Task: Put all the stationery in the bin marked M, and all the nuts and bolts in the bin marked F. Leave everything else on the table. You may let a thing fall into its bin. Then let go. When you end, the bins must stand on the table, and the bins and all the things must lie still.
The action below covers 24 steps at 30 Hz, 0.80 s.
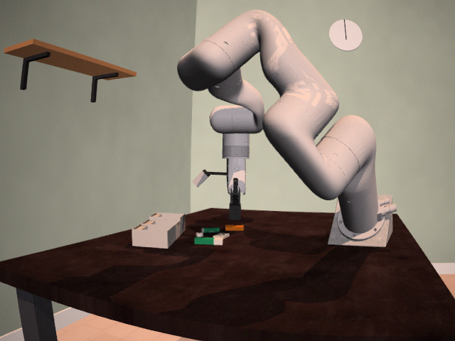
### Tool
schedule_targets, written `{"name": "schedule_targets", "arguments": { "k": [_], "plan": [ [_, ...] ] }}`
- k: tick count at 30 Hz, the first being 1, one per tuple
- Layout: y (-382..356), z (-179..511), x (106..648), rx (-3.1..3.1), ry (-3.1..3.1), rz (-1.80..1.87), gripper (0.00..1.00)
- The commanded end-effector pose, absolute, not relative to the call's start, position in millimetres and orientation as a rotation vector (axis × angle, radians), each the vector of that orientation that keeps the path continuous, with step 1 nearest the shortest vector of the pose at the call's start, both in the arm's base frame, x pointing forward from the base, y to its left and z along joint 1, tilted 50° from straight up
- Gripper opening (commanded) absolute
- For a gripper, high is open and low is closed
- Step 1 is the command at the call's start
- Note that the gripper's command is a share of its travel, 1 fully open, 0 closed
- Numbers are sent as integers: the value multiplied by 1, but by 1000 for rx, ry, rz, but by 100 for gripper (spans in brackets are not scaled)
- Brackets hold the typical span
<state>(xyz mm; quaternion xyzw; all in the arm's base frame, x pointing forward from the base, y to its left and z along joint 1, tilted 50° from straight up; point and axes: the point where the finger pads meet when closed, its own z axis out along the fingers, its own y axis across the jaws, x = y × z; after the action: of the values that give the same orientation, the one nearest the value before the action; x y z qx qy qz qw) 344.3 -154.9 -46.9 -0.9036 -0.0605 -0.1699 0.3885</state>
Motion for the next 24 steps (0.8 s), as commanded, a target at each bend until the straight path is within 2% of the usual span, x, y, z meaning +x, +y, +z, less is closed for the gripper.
{"name": "schedule_targets", "arguments": {
  "k": [1, 24],
  "plan": [
    [-146, -56, 350, -2301, -154, -437, 56],
    [-135, -65, 353, -2301, -154, -437, 56]
  ]
}}
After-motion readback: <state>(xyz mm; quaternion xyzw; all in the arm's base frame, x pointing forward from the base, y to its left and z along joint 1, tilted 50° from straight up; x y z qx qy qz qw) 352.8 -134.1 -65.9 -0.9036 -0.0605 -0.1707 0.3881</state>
